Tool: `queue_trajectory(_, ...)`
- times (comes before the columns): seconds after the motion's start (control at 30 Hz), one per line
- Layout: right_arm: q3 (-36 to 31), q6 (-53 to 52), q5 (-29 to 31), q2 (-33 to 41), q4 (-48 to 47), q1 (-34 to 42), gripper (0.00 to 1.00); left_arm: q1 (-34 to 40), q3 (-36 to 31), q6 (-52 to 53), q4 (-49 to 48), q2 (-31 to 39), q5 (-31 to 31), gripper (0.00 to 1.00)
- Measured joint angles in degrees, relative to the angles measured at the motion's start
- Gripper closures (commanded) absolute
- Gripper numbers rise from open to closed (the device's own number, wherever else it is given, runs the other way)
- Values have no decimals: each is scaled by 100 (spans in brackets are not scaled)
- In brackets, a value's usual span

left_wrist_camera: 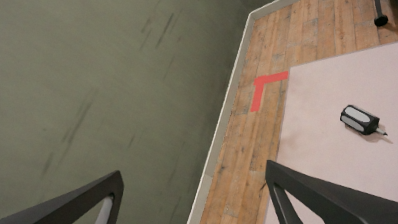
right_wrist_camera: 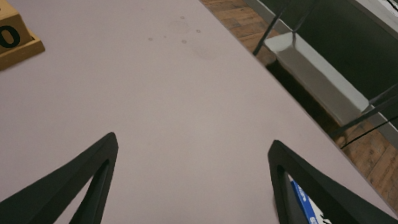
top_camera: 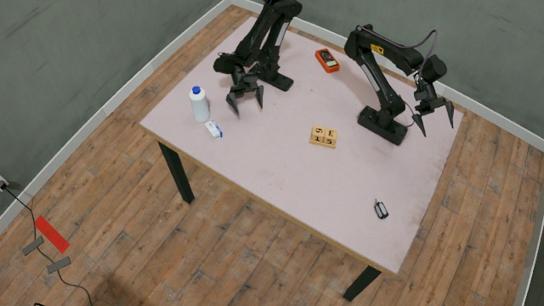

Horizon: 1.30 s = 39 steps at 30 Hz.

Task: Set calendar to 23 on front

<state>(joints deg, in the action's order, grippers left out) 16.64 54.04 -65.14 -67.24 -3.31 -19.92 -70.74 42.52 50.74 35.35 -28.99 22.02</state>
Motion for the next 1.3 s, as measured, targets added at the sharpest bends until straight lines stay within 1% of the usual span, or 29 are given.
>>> queue_trajectory(0.6,0,0,0,0,-2,0,0,0,0,0,0,0,0,0)
queue_trajectory(0.77,0,-118,188,0,83,33,0,79,0,87,42,0,-83,0)
queue_trajectory(0.87,101,-323,452,33,358,216,0,393,2,225,133,-76,-190,0)
queue_trajectory(0.93,286,-514,684,146,605,428,0,752,0,358,234,-212,-284,0)
queue_trajectory(1.07,885,-916,1185,446,1099,1016,0,1652,35,638,485,-605,-520,0)
queue_trajectory(1.13,1154,-1062,1346,557,1213,1244,0,1967,68,737,568,-772,-592,0)
queue_trajectory(1.2,1360,-1204,1585,579,1419,1405,0,2286,109,820,664,-872,-774,0)
queue_trajectory(1.3,1727,-1447,1963,662,1836,1823,0,3023,214,970,791,-1099,-973,0)
